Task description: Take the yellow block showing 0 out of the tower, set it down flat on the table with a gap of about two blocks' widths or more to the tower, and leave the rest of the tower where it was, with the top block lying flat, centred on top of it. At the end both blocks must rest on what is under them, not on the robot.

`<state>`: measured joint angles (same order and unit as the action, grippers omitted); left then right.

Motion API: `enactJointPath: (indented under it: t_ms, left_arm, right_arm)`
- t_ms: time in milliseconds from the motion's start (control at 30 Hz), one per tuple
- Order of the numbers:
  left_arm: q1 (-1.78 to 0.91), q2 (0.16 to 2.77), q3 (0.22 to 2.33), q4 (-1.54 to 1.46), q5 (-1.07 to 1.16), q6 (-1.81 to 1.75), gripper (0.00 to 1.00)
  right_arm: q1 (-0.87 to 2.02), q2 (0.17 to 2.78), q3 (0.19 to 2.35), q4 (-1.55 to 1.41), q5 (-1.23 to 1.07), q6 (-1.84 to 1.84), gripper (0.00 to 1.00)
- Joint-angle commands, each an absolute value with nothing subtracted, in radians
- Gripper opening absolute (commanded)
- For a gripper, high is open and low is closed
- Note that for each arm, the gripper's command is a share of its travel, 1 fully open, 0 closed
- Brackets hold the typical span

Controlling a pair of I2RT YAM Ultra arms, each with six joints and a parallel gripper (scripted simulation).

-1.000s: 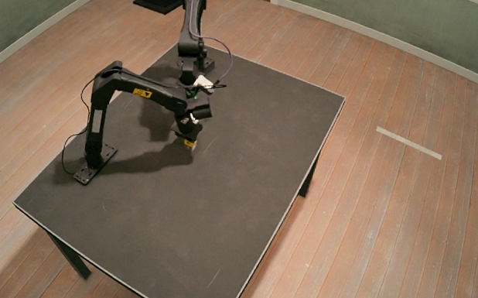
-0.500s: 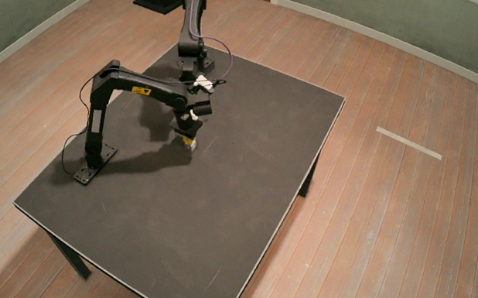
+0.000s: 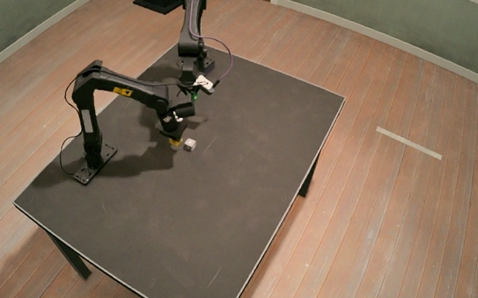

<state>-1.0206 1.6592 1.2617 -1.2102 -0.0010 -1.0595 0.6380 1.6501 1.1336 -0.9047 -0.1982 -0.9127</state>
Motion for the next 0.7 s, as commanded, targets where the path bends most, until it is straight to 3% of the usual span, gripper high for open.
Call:
enactJointPath:
  t_ms: [0, 333, 667]
  left_arm:
    - [-1.011, 1.632, 1.275, -1.212, -0.002, -1.057, 0.27]
    - [-1.011, 1.632, 1.275, -1.212, -0.002, -1.057, 0.27]
    - [-1.011, 1.632, 1.275, -1.212, -0.002, -1.057, 0.27]
  right_arm:
    - [0.621, 1.552, 1.041, -0.89, -0.201, -0.93, 0.27]
    - [0.614, 1.428, 0.872, -0.892, -0.212, -0.945, 0.27]
    - [0.612, 1.407, 0.848, -0.894, -0.213, -0.944, 0.27]
